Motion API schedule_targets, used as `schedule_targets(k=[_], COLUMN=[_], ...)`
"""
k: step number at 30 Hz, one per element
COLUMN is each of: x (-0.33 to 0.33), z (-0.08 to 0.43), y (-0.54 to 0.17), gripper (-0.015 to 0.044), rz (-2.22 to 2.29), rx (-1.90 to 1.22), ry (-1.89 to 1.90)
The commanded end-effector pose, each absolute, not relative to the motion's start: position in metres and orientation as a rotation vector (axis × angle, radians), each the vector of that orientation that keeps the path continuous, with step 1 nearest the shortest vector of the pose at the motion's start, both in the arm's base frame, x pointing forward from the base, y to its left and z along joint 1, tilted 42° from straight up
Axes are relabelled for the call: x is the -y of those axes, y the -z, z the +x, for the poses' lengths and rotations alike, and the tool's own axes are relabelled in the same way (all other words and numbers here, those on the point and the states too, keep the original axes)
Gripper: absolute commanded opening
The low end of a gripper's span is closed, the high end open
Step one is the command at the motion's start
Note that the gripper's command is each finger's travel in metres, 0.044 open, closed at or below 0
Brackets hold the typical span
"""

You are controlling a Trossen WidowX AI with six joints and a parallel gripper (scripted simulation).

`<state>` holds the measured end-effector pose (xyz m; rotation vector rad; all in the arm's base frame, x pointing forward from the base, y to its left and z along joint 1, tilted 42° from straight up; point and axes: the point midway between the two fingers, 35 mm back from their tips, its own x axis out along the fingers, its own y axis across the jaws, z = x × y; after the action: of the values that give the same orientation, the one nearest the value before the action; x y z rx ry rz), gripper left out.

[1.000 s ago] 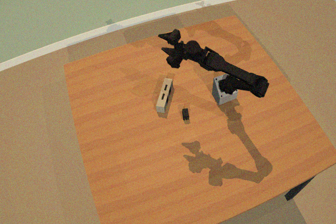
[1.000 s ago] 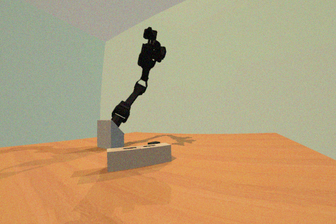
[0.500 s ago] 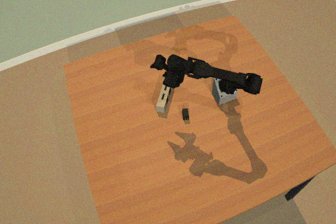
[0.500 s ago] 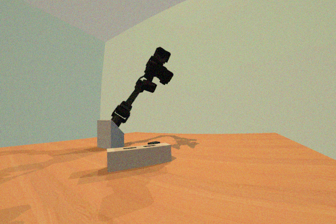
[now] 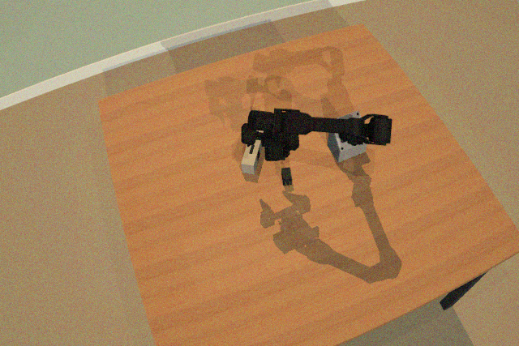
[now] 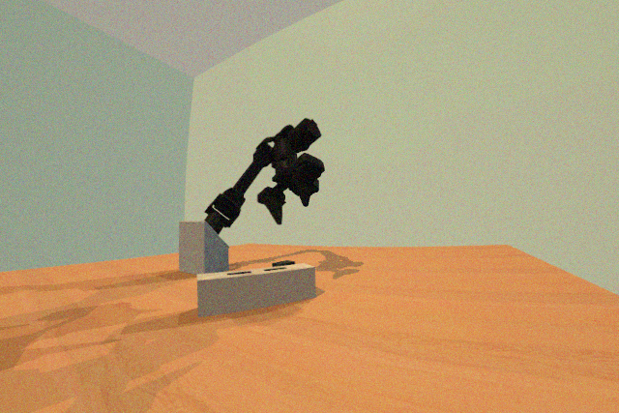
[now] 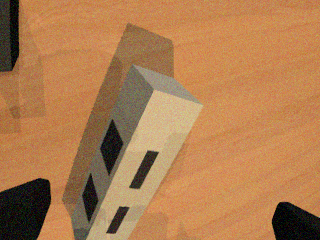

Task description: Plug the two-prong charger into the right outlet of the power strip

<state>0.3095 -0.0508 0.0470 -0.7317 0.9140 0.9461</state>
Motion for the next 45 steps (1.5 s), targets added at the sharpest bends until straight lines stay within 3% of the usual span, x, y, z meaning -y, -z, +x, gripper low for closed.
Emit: schedule_targets(k=[1, 10, 45], x=[0.018, -0.033, -0.06], z=[0.289, 0.252, 0.251], y=[-0.03, -0.019, 0.008], gripper=[0.044, 0.044, 0.044], rz=[-0.655, -0.516, -0.514], rx=[-0.914, -0.9, -0.899], ry=[-1.114, -1.36, -1.363])
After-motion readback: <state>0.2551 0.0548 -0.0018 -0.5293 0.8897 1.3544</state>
